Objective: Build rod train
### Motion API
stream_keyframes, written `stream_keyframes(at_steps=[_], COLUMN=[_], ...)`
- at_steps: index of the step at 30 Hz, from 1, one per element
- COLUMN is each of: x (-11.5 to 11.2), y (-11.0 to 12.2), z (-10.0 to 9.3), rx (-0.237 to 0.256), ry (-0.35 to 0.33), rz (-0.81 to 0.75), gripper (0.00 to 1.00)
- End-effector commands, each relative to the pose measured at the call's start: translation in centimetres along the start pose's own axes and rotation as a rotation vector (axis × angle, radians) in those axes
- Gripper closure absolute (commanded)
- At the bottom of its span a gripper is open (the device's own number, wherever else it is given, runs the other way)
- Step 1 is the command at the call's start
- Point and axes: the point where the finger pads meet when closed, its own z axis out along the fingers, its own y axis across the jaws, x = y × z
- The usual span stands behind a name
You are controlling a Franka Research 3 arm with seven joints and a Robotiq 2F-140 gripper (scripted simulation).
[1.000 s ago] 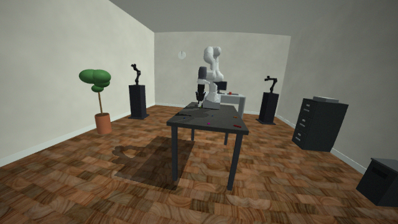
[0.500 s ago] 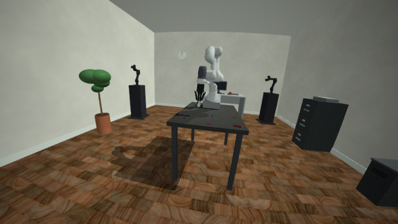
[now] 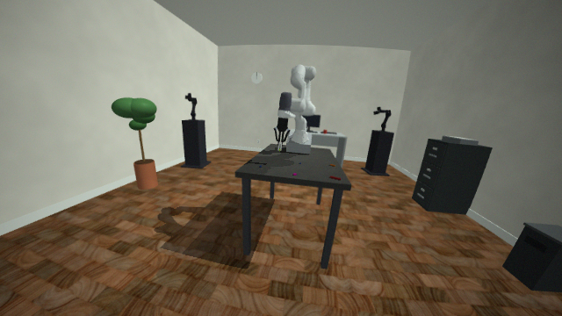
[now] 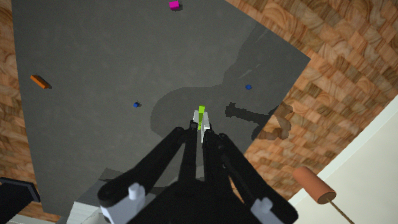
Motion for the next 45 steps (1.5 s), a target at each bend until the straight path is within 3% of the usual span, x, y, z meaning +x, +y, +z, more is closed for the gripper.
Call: stream_keyframes(at_steps=[1, 45], x=[0.2, 3.8], y=[0.1, 1.6], z=[0.0, -0.8], rx=[-0.014, -0.051], ry=[-0.013, 0.000], rz=[0.166, 0.874], gripper=[0.88, 0.88])
